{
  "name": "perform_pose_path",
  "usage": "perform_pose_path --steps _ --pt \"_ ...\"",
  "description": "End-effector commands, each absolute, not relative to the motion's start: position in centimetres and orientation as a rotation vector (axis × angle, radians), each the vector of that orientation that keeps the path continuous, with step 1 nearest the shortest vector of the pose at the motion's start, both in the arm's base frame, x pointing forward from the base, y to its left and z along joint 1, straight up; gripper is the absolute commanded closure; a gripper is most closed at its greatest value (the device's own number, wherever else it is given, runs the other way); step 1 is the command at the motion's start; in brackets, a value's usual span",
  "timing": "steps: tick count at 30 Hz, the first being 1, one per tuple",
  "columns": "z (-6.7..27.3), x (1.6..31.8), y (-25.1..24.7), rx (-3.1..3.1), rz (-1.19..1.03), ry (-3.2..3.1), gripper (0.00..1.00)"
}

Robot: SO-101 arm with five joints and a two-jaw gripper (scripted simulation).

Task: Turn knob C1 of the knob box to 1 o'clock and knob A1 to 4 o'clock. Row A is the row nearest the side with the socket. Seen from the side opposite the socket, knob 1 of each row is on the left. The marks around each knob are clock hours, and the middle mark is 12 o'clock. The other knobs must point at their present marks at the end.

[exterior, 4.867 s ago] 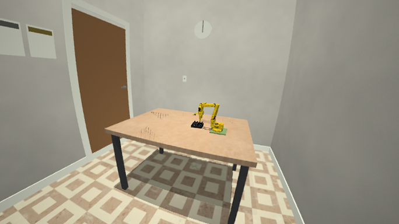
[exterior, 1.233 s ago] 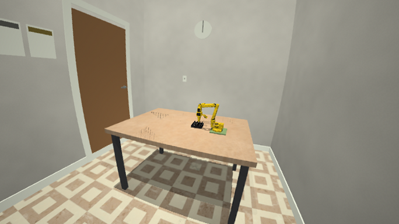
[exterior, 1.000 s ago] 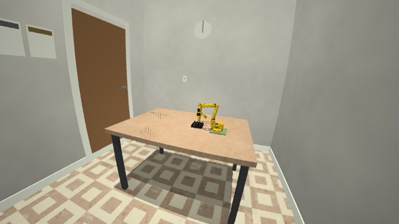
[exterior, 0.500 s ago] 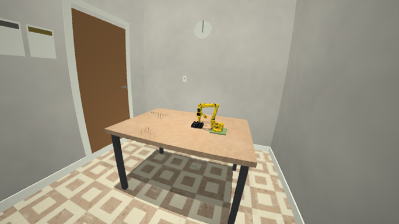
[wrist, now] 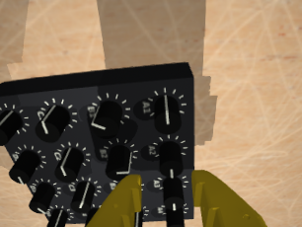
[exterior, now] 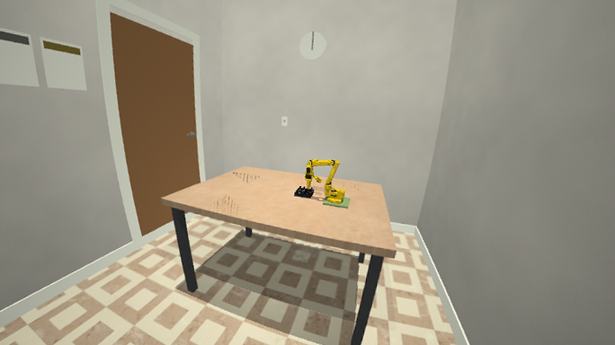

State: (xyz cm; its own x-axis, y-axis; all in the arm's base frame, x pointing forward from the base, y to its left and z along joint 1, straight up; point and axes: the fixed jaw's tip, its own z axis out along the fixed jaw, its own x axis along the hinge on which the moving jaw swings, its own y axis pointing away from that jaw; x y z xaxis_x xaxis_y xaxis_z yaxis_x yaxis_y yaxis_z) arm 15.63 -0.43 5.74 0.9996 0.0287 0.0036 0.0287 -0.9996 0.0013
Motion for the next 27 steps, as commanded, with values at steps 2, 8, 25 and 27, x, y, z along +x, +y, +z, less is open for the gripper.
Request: perform_pose_path --steps 2,8,25,27 --pt "5.8 15.2 -0.2 3.141 0.0 0.076 0.9" --pt "5.7 15.1 -0.2 3.141 0.0 0.076 0.9" --pt "4.9 15.2 -0.2 3.141 0.0 0.076 0.9" --pt "4.7 15.2 -0.2 3.141 0.0 0.076 0.9"
